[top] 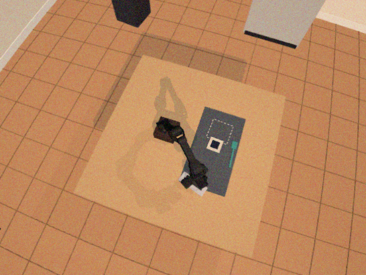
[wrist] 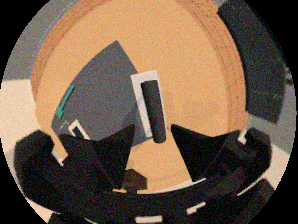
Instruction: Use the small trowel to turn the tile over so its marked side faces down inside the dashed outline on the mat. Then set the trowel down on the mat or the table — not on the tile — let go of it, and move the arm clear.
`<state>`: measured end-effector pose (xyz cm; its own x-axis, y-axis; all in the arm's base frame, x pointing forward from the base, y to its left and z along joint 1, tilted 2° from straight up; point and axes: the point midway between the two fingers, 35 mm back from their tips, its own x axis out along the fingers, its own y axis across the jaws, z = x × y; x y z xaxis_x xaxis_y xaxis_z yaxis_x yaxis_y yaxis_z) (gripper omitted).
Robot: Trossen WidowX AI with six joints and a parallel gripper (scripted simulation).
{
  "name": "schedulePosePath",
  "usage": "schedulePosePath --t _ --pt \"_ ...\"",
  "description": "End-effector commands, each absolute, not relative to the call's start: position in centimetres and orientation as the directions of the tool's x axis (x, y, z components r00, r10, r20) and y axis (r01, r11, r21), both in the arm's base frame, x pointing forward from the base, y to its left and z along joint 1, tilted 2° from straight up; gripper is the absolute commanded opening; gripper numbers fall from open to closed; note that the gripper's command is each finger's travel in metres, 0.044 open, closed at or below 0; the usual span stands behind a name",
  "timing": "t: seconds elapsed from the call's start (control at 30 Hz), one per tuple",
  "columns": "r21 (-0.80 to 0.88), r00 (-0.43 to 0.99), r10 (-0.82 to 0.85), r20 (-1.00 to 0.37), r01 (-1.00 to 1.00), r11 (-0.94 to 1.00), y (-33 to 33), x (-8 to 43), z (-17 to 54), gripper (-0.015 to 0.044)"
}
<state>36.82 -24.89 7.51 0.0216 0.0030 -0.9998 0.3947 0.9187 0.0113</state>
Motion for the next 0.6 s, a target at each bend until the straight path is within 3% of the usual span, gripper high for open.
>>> schedulePosePath --t 0.0,0.13,0.57 --pt "0.010 0.017 0.006 -1.000 0.279 0.960 -25.3 37.0 7.4 0.0270" --pt "0.008 0.017 0.005 -1.000 0.166 0.986 -25.7 37.1 7.4 0.0270" --pt "0.008 0.017 0.005 -1.000 0.161 0.987 -25.8 37.2 6.2 0.0270"
